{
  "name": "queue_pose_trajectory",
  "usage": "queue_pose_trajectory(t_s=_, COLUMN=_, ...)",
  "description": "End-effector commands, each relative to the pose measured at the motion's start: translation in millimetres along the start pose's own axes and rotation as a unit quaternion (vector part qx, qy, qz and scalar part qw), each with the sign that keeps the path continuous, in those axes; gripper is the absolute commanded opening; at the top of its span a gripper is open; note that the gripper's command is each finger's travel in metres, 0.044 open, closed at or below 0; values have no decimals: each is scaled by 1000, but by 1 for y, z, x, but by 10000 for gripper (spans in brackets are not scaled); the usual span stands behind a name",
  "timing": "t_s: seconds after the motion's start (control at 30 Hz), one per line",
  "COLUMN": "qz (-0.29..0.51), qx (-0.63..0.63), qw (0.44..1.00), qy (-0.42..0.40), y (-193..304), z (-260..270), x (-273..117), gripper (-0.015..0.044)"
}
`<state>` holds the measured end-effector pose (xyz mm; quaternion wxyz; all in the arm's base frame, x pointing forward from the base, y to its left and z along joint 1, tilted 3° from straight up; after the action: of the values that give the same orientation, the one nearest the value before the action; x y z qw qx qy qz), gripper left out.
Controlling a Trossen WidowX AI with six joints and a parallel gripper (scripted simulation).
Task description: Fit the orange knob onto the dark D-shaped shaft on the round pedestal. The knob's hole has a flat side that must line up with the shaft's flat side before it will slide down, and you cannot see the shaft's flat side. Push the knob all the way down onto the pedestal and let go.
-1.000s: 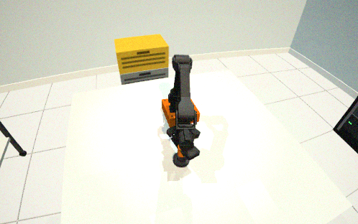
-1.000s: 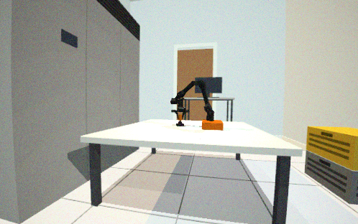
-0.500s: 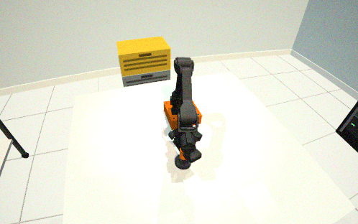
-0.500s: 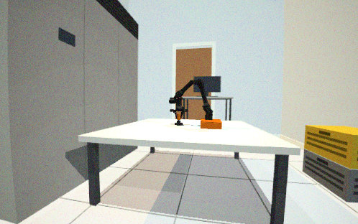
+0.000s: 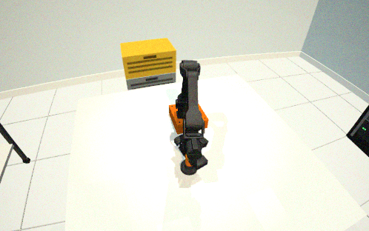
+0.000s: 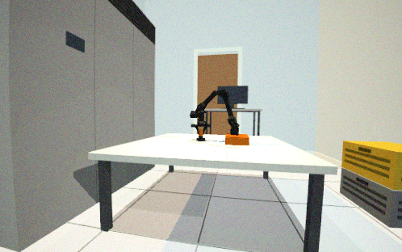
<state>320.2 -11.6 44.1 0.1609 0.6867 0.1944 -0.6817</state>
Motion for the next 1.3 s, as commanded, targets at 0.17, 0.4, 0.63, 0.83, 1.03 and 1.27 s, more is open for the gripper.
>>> queue_pose_trajectory(t_s=0.17, qz=0, qx=0, qw=1000, qy=0, y=0, z=0, x=0, gripper=0)
queue_pose_trajectory(t_s=0.4, qz=0, qx=0, qw=1000, qy=0, y=0, z=0, x=0, gripper=184)
queue_pose_trajectory(t_s=0.63, qz=0, qx=0, qw=1000, qy=0, y=0, z=0, x=0, gripper=368)
queue_pose_trajectory(t_s=0.83, qz=0, qx=0, qw=1000, qy=0, y=0, z=0, x=0, gripper=440)
queue_pose_trajectory(t_s=1.03, qz=0, qx=0, qw=1000, qy=0, y=0, z=0, x=-3, gripper=440)
queue_pose_trajectory(t_s=1.27, qz=0, qx=0, qw=1000, qy=0, y=0, z=-1, x=-93, gripper=440)
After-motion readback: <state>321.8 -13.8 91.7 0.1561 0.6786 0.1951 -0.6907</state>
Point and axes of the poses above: the point midway between the two fingers, 35 mm back from their tips, its own x axis out along the fingers, its own z axis across the jaws, y = z × x, the point moved 3 cm from there along -x, back along the fingers, and after that the axes turned 4 degrees about -x, right-handed, at the moved point
